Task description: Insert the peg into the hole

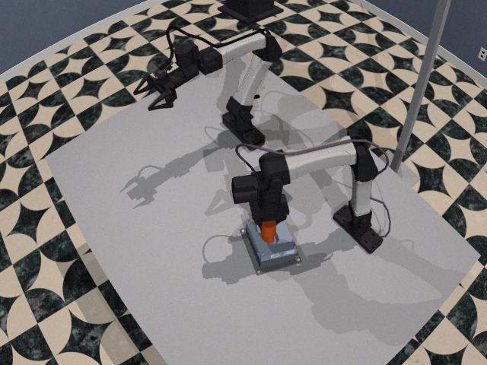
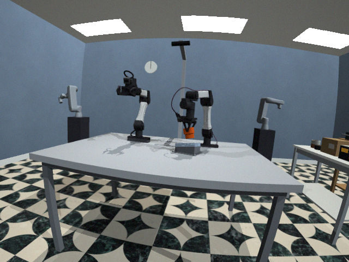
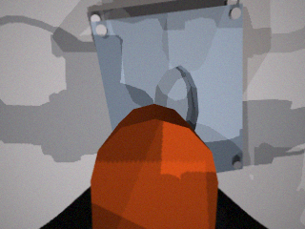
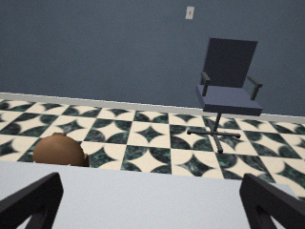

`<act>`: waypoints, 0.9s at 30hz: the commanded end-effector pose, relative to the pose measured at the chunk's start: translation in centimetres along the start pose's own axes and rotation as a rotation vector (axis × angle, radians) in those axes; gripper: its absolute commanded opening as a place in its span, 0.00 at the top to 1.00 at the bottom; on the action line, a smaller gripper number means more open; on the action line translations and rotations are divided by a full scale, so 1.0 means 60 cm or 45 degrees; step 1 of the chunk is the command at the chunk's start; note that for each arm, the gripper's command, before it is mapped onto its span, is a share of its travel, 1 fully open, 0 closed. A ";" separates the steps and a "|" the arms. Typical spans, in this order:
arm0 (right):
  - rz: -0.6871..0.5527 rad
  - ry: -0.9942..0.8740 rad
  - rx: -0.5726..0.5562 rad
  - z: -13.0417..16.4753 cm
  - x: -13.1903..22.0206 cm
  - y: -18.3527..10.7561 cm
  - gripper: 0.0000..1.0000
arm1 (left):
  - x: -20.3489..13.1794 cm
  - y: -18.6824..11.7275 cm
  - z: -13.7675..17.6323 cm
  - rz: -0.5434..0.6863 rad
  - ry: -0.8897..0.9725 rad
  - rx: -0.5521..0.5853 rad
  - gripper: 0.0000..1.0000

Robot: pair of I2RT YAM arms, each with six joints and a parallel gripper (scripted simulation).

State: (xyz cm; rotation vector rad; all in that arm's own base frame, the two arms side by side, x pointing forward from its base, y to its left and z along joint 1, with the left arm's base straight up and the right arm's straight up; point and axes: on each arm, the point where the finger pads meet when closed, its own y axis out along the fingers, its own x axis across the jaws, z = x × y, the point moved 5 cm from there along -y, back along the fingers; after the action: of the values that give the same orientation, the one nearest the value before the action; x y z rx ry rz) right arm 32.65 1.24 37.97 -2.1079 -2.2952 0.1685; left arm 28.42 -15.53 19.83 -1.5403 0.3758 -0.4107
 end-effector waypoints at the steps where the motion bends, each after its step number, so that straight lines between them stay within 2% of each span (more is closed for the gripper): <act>1: -0.040 -0.026 0.025 -0.006 0.011 -0.007 0.00 | -0.011 -0.030 0.000 0.000 -0.001 -0.001 0.60; 4: -0.077 -0.023 0.053 -0.006 0.027 -0.012 0.00 | -0.011 -0.036 0.000 0.013 0.003 -0.001 0.60; 10: -0.238 -0.018 0.172 0.003 0.099 -0.033 0.00 | -0.009 -0.056 0.000 0.012 -0.015 -0.013 0.60; 13: -0.376 -0.038 0.263 0.011 0.155 -0.056 0.00 | -0.004 -0.076 -0.006 -0.062 -0.040 -0.032 0.60; 16: -0.418 -0.047 0.293 0.014 0.172 -0.063 0.00 | -0.007 -0.080 -0.009 -0.081 -0.049 -0.039 0.60; 22: -0.755 -0.148 0.437 0.018 0.283 -0.155 0.00 | -0.021 -0.080 -0.027 -0.194 -0.125 -0.098 0.60; 27: -0.980 -0.241 0.509 0.019 0.336 -0.233 0.00 | -0.040 -0.063 -0.037 -0.231 -0.152 -0.126 0.60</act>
State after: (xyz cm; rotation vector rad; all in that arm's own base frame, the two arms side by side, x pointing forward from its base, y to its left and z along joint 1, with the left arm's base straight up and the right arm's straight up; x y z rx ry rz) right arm 19.66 19.97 36.75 -1.0484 -2.7271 0.6426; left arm 25.36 -15.55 22.63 -1.6326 0.2642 -0.3870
